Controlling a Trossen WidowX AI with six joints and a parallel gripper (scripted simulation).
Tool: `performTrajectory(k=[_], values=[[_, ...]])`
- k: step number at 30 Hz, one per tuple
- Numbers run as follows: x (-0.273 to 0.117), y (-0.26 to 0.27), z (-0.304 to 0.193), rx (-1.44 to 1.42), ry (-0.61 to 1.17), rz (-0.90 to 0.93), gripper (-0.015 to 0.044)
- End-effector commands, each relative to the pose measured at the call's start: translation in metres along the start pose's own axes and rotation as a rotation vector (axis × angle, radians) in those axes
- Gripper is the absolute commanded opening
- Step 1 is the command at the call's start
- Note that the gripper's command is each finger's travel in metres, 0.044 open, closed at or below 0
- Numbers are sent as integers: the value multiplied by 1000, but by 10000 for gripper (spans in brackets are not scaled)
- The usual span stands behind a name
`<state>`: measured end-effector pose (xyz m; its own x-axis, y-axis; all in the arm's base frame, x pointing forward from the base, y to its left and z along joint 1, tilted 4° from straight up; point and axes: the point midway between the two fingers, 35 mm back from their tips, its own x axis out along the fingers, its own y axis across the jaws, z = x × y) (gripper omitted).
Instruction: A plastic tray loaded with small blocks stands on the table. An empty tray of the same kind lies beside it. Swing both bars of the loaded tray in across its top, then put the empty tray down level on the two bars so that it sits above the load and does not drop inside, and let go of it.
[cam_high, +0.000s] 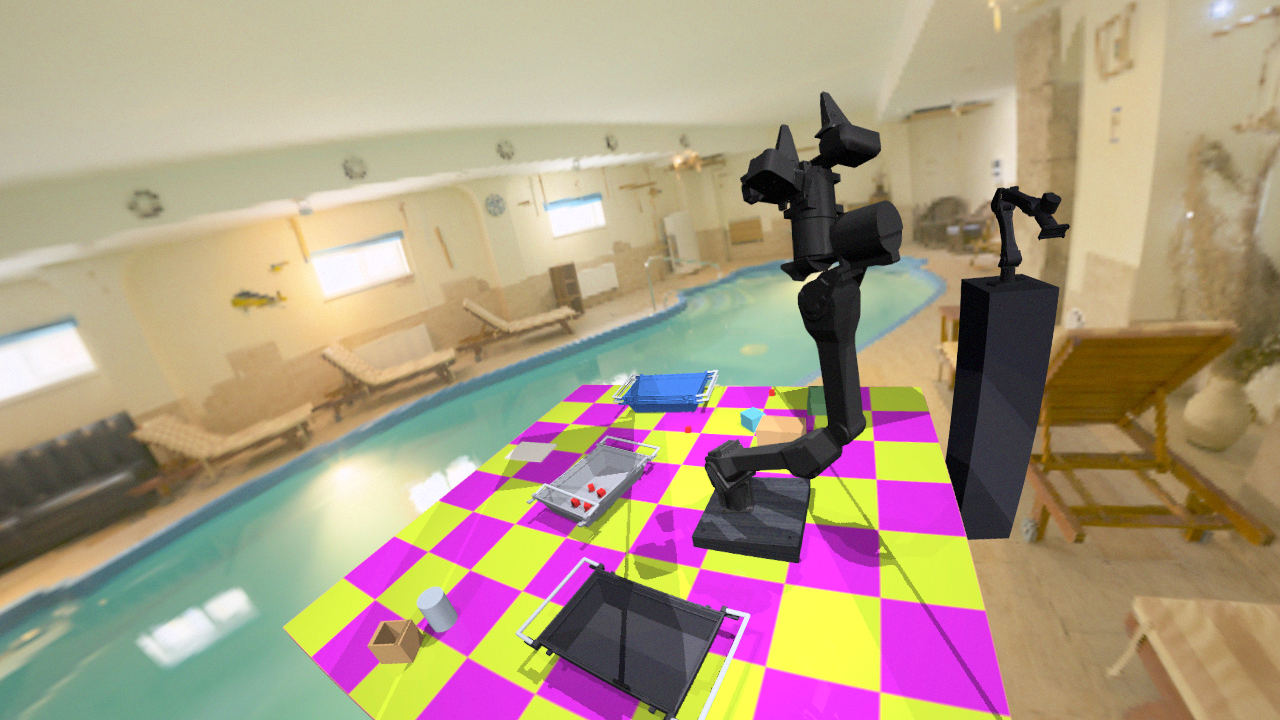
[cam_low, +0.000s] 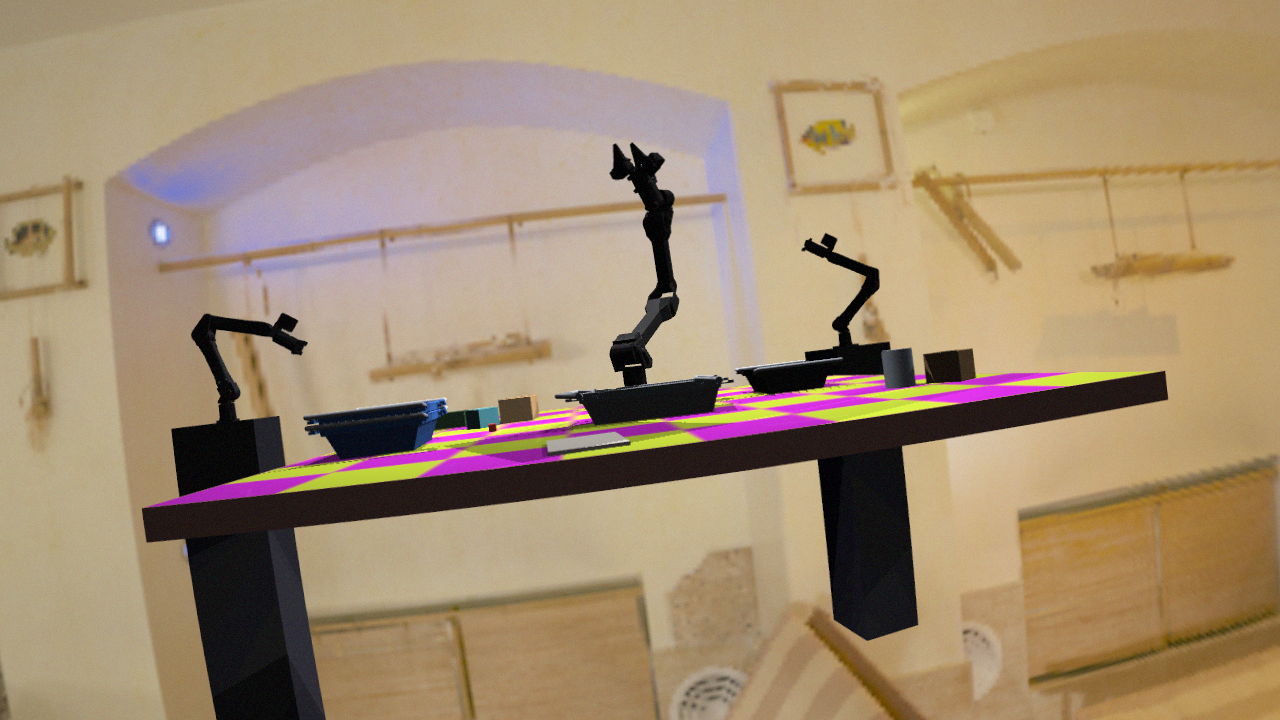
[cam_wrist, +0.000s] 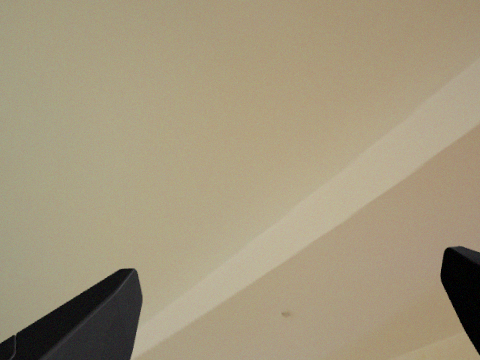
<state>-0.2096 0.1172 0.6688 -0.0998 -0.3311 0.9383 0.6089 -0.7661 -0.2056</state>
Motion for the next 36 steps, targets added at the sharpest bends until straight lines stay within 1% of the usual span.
performTrajectory(k=[1,8,12,17,20,25,30,36], values=[[0,0,0,0,0,0,374],[1,2,1,2,-2,4,190],[18,47,19,34,-44,101,85],[35,113,41,79,-79,261,81],[41,146,56,133,-116,325,81],[45,223,77,190,-130,519,81],[36,304,95,243,-125,734,81],[6,400,115,302,-92,1010,81]])
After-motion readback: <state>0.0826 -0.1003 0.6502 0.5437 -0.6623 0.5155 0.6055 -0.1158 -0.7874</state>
